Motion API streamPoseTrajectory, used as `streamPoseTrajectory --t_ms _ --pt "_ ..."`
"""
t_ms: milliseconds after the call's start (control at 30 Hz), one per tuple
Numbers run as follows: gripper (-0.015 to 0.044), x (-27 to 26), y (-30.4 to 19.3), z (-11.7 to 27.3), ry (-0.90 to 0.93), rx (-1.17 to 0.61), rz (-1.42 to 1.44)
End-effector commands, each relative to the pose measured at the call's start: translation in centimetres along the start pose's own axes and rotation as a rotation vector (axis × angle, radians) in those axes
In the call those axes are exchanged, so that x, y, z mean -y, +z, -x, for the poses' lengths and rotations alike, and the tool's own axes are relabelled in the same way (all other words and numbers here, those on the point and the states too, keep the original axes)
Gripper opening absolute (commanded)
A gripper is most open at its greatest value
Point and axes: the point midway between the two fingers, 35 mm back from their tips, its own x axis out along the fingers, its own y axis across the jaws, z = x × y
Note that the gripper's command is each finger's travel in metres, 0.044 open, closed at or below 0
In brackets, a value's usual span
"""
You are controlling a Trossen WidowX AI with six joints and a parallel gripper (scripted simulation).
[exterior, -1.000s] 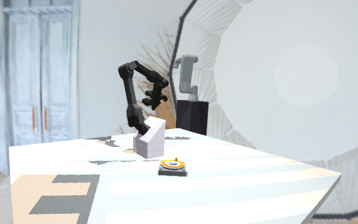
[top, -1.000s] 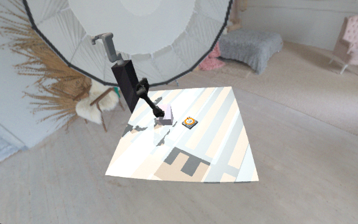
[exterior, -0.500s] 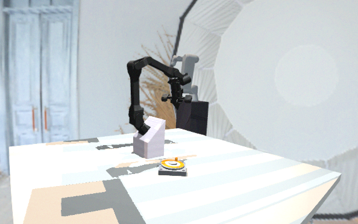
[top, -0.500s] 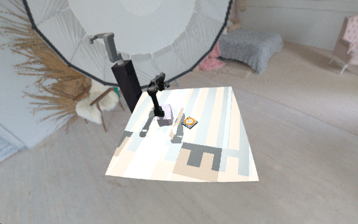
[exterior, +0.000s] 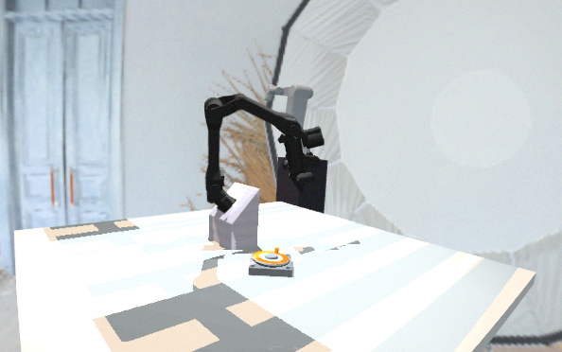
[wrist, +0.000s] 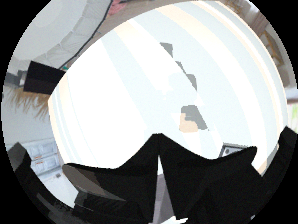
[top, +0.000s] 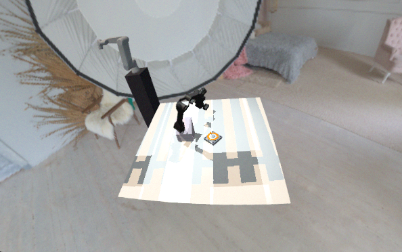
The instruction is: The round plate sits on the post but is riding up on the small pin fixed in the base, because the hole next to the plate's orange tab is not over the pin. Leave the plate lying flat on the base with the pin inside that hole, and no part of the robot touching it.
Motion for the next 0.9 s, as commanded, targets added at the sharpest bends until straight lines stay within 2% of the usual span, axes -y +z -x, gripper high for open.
streamPoseTrajectory --t_ms 0,167,367,733,867 --pt "0.0 6.7 -2.2 -0.7 -0.105 -0.037 -0.344" --pt "0.0 11.8 -5.0 -1.5 -0.195 -0.074 -0.621" --pt "0.0 18.9 -11.4 -2.7 -0.367 -0.145 -1.061" --pt "0.0 19.2 -11.9 -2.7 -0.379 -0.149 -1.087" --pt "0.0 19.5 -12.2 -4.0 -0.378 -0.149 -1.087"
